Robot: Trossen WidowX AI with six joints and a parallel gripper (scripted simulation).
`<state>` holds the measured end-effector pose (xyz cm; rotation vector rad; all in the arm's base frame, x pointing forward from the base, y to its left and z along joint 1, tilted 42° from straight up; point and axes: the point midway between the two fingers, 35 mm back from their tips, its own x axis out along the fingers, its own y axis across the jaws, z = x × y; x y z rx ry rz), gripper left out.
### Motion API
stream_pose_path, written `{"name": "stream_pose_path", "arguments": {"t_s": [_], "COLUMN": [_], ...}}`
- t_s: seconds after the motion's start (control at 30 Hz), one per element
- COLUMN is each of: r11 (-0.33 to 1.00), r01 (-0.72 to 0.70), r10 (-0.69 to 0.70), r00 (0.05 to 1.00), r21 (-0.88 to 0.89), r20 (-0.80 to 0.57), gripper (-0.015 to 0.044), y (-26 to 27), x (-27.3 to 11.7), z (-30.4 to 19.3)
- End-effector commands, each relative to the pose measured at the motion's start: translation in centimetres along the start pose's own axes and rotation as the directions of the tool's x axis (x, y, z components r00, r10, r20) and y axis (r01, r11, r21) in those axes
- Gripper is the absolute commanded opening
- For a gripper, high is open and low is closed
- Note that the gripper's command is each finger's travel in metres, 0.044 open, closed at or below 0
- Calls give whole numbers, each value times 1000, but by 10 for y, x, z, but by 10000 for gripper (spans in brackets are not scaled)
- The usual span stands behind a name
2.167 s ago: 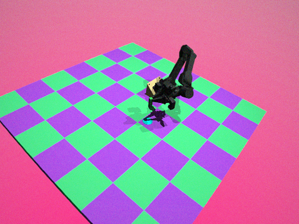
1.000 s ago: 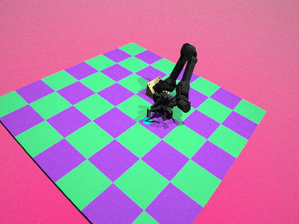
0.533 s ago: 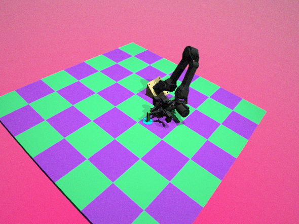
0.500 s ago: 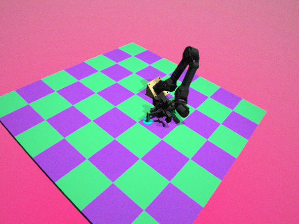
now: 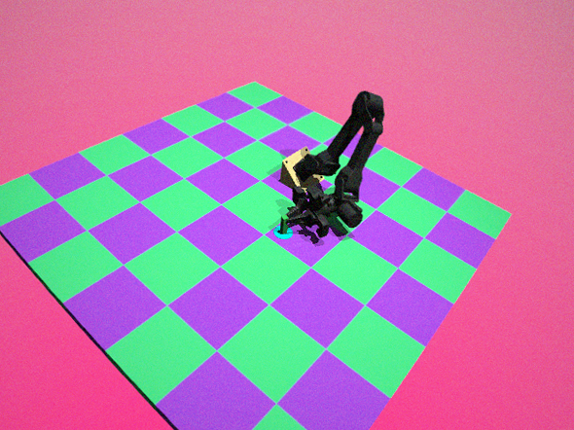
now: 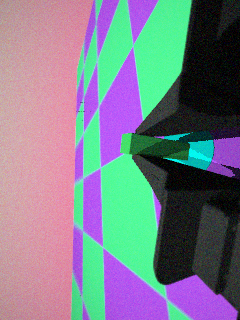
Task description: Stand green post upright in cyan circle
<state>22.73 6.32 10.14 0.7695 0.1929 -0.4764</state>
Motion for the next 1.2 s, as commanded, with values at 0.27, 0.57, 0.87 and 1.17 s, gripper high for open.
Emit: {"name": "stream_pose_path", "arguments": {"t_s": [0.27,0.57,0.87,1.17], "r11": [1000,1000,1000,1000], "r01": [1,12,11,-2], "r10": [-1,-12,-11,2], "r00": [1000,1000,1000,1000], "r21": [4,8,8,2], "r20": [6,1,5,19], "gripper": [364,400,400,400], "y": [0,3,4,0], "x": [0,1,-3,-11], "z": [0,23,62,91]}}
